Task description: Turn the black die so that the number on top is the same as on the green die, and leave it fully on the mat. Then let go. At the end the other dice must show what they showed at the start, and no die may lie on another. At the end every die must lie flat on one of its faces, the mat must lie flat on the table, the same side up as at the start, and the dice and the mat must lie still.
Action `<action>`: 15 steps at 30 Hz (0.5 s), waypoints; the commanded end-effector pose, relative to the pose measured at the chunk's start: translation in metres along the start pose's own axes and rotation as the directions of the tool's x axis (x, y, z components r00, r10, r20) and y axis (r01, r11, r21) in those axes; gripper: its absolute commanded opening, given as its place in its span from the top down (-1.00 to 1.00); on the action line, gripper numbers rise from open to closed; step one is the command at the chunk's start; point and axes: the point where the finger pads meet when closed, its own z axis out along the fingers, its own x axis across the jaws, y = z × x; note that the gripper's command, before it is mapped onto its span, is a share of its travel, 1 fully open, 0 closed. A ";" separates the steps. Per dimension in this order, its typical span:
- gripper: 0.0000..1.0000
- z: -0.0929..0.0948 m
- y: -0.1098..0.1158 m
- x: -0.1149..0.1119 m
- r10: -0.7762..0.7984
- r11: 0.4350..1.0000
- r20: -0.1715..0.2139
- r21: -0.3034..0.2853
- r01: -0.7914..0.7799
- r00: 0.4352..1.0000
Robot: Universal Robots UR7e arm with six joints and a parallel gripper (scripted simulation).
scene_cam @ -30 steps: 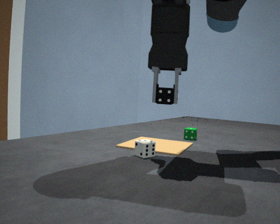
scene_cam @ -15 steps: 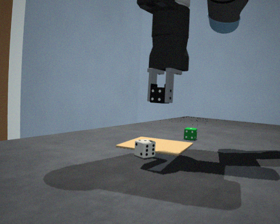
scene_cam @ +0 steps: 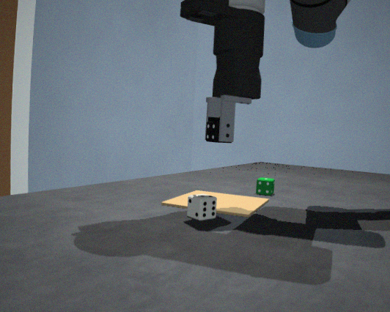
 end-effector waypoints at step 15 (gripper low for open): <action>-0.14 -0.001 0.019 0.031 0.546 0.838 -0.006 -0.005 -0.546 0.838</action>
